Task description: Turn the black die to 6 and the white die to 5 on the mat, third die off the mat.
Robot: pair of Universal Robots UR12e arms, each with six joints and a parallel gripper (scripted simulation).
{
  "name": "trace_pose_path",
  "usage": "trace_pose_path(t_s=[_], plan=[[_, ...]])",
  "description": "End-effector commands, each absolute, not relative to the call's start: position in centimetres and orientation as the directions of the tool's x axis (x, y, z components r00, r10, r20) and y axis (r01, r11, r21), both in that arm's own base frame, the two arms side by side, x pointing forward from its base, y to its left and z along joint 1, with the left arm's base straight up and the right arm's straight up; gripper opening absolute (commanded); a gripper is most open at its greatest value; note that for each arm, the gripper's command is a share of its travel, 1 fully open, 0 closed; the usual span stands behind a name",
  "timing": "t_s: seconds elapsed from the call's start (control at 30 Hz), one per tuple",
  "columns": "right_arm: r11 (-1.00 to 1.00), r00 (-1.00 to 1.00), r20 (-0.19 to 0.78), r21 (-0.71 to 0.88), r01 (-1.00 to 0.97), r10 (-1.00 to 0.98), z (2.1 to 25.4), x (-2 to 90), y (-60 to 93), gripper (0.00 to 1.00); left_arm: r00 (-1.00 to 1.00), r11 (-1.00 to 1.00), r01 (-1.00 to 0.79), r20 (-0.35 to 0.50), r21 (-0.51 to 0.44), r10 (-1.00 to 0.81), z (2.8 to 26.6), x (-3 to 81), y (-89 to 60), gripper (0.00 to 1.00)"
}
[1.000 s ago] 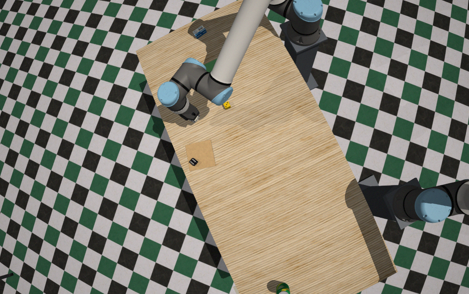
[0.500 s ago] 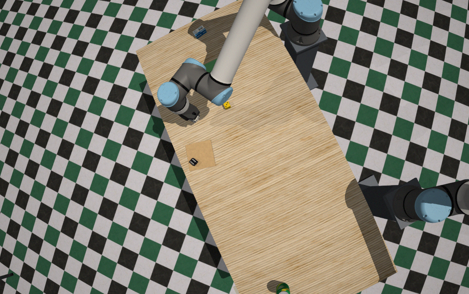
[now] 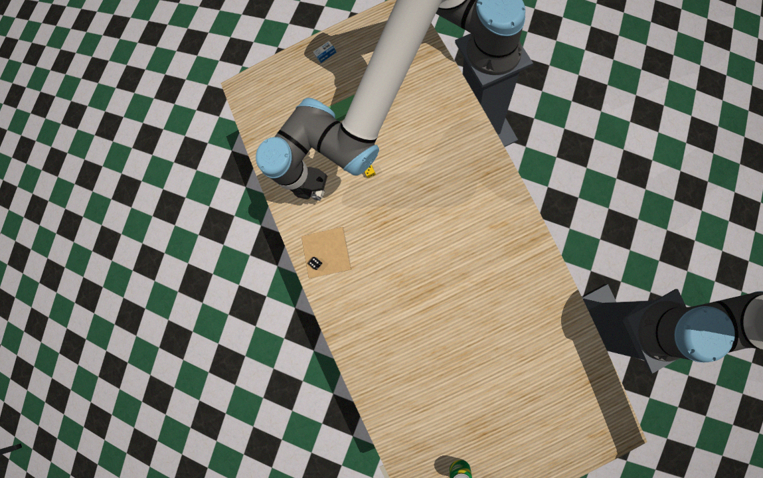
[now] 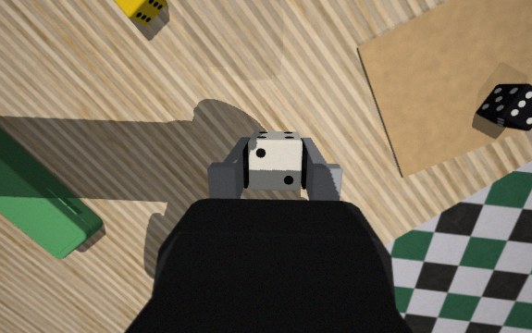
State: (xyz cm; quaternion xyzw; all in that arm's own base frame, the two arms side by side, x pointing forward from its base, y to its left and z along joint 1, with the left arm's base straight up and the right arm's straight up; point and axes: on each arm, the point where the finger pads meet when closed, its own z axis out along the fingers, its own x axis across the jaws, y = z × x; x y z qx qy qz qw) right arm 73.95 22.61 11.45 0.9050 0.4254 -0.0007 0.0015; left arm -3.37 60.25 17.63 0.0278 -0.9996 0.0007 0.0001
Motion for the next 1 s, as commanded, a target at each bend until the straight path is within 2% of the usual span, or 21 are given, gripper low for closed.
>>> trace_pose_path(t_s=[0.0, 0.37, 0.47, 0.9, 0.97], plan=[[-0.511, 0.511, 0.0, 0.0, 0.86, 0.86, 11.4, 73.98, 22.7, 0.57, -0.998, 0.998, -0.056, 0.0, 0.0, -0.056, 17.7, -3.36, 60.31, 1.0], [-0.237, 0.237, 0.0, 0.0, 0.972, 0.972, 11.06, 74.13, 22.72, 0.57, -0.998, 0.998, -0.056, 0.0, 0.0, -0.056, 17.7, -3.36, 60.31, 1.0], [-0.218, 0.218, 0.0, 0.0, 0.976, 0.976, 11.04, 74.14, 22.72, 0.57, -0.998, 0.998, -0.056, 0.0, 0.0, -0.056, 17.7, -3.36, 60.31, 1.0], [0.145, -0.145, 0.0, 0.0, 0.989, 0.989, 10.62, 74.62, 22.7, 0.57, -0.998, 0.998, -0.056, 0.0, 0.0, -0.056, 17.7, -3.36, 60.31, 1.0], [0.147, -0.147, 0.0, 0.0, 0.989, 0.989, 10.62, 74.62, 22.7, 0.57, -0.998, 0.998, -0.056, 0.0, 0.0, -0.056, 17.7, -3.36, 60.31, 1.0]])
